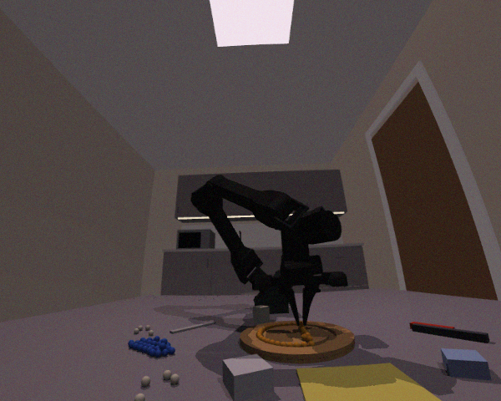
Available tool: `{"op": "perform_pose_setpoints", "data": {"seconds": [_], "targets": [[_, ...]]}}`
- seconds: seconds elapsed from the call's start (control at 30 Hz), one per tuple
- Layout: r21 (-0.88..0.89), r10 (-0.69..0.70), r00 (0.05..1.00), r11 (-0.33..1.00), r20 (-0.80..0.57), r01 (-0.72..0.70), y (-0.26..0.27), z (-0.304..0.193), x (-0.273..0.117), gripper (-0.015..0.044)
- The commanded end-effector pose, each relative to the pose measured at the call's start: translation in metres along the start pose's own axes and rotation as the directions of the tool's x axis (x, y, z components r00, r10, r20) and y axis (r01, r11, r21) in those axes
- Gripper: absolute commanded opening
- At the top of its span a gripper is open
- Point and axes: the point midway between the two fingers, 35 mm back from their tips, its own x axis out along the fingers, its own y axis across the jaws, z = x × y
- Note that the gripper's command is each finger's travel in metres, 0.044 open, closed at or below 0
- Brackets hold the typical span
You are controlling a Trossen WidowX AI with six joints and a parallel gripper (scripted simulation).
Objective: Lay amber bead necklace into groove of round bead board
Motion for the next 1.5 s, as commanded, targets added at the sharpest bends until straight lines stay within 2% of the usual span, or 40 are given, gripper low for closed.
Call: {"op": "perform_pose_setpoints", "data": {"seconds": [0.0, 0.97, 1.47], "targets": [[0.0, 0.0, 1.0, 1.0, 0.0, 0.0, 0.0, 0.0, 0.0, 0.0], [-0.008, -0.004, 1.0, 1.0, 0.0, 0.004, 0.0, -0.001, -0.006, 0.0], [-0.008, -0.003, 1.0, 1.0, 0.0, 0.003, 0.026, -0.011, -0.006, 0.0]]}}
